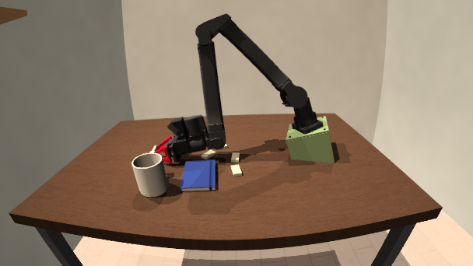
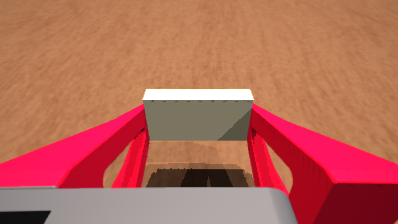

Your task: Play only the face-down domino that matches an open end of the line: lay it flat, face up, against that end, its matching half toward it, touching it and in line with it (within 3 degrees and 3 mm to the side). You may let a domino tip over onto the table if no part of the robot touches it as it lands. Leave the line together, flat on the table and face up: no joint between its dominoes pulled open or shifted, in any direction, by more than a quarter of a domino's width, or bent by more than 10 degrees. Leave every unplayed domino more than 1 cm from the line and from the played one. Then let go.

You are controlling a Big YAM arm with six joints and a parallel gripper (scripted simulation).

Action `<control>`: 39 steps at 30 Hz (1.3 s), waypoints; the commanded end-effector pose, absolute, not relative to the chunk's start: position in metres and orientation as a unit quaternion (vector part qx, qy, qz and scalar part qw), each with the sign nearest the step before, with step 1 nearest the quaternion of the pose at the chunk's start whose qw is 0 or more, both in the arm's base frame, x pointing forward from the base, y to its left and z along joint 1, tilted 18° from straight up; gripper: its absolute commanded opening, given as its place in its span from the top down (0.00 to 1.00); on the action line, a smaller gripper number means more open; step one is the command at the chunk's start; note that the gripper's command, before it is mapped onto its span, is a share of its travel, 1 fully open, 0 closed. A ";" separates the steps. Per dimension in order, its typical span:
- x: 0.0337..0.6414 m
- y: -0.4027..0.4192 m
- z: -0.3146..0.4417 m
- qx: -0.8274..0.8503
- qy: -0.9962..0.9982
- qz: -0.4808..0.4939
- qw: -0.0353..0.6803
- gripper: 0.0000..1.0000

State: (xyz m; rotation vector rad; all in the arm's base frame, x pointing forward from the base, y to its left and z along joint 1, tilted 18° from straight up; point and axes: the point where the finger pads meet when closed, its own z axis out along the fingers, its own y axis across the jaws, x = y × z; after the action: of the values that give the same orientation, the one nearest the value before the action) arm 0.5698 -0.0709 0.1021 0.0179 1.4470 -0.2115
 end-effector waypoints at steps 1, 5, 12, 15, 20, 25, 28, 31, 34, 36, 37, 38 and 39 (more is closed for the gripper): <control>0.574 -0.076 0.115 0.014 0.643 -0.096 0.760 0.49; 0.571 -0.072 0.106 0.009 0.656 -0.097 0.748 0.49; 0.574 -0.076 0.108 0.013 0.647 -0.096 0.756 0.49; 0.575 -0.077 0.109 0.014 0.644 -0.096 0.759 0.49; 0.575 -0.077 0.109 0.014 0.644 -0.096 0.759 0.49; 0.573 -0.074 0.105 0.011 0.652 -0.096 0.752 0.49; 0.573 -0.075 0.105 0.013 0.650 -0.096 0.754 0.49; 0.574 -0.077 0.106 0.014 0.647 -0.096 0.756 0.49; 0.574 -0.077 0.106 0.014 0.647 -0.096 0.756 0.49; 0.574 -0.077 0.106 0.014 0.647 -0.096 0.756 0.49; 0.574 -0.077 0.106 0.014 0.647 -0.096 0.756 0.49; 0.574 -0.077 0.106 0.014 0.647 -0.096 0.756 0.49; 0.571 -0.073 0.102 0.010 0.656 -0.096 0.748 0.49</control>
State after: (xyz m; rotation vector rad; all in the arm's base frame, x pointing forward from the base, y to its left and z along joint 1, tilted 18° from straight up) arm 0.5707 -0.0725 0.0978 0.0216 1.4451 -0.2096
